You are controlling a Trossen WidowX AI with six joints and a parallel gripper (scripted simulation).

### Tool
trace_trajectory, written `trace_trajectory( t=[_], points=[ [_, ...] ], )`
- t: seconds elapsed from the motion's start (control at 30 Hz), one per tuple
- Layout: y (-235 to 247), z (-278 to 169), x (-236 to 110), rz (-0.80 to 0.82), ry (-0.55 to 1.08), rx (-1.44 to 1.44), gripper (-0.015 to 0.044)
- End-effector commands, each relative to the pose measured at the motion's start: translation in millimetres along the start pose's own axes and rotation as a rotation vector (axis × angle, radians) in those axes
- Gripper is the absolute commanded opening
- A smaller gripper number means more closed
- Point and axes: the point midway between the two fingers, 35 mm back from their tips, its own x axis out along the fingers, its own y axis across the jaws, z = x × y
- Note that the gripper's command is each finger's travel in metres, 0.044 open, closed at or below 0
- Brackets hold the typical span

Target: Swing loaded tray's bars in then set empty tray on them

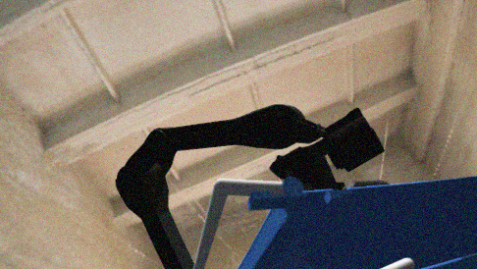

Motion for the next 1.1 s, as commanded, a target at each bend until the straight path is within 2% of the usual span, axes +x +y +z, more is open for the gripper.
trace_trajectory(
  t=[0.0,0.27,0.6,1.07],
  points=[
    [-0.8,-0.1,0.3,-0.005,0.002,-0.005,0.0323],
    [-0.8,-0.1,0.3,-0.005,0.002,-0.005,0.044],
    [1.6,-0.7,-9.5,0.004,0.004,-0.001,0.044],
    [1.6,-0.6,-94.4,0.034,0.035,-0.009,0.044]
  ],
)
